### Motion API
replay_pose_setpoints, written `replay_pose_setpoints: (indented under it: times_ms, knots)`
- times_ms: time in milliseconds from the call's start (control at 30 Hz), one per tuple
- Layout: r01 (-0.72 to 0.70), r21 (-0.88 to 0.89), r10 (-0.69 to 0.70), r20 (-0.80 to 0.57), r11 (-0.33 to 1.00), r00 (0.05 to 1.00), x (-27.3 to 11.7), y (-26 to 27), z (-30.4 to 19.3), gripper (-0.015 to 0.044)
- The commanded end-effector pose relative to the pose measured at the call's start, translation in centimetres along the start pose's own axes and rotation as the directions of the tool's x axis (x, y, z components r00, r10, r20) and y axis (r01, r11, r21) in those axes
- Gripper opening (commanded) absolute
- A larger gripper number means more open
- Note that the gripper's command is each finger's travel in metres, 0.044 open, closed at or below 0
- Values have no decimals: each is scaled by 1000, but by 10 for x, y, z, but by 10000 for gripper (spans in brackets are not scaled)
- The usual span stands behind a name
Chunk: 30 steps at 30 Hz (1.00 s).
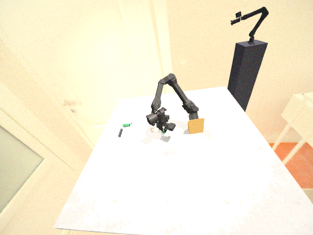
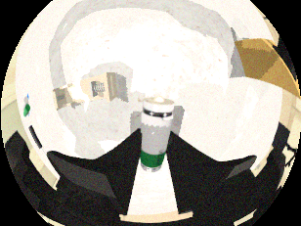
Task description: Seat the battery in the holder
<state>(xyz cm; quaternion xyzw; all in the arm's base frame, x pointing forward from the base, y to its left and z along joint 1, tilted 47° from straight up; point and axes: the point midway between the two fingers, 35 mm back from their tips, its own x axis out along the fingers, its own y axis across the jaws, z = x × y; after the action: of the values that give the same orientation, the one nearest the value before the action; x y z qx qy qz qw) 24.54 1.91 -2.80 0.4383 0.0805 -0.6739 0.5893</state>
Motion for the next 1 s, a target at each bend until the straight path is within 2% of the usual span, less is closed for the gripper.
replay_pose_setpoints:
  times_ms: [0,200,433,700,967]
  knots:
    - [4,-121,-4,-5,993,1000,-3,9,0,79]
    - [1,-370,-4,-6,929,1000,-7,24,2,79]
    - [-1,-630,-3,-6,776,1000,-12,42,5,79]
    - [-3,-855,-2,-5,518,1000,-17,63,11,79]
    - [-5,-980,0,-5,200,1000,-21,83,18,79]
